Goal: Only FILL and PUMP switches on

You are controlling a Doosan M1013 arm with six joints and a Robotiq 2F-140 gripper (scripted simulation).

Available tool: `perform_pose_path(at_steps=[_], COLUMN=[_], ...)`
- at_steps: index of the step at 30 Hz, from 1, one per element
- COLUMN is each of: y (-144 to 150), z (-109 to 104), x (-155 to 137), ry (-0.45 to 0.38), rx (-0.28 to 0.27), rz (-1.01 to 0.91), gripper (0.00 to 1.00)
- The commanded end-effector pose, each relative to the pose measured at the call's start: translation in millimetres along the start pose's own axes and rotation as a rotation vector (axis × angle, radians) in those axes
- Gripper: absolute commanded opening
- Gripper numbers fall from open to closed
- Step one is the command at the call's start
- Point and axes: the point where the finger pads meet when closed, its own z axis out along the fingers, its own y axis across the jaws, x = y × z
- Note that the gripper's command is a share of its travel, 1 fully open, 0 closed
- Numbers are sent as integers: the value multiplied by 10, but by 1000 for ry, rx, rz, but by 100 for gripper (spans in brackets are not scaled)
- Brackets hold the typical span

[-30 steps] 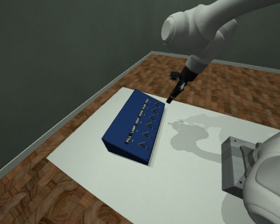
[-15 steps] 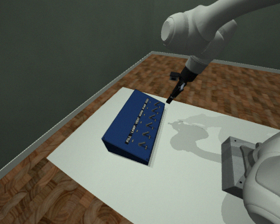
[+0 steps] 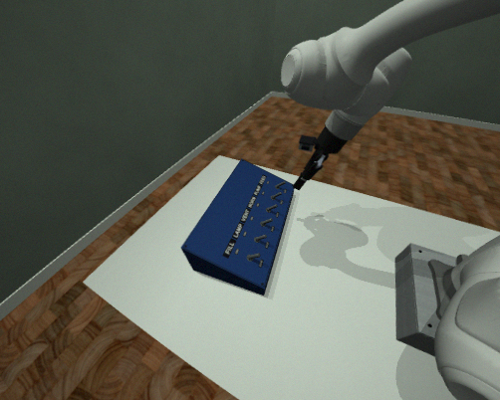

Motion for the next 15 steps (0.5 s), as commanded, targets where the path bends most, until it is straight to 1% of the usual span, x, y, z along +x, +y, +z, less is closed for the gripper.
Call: perform_pose_path(at_steps=[1,15], y=[2,6], z=[22,448], x=[7,7], ry=[1,1], rx=[0,0], rz=[0,0], gripper=[10,10])
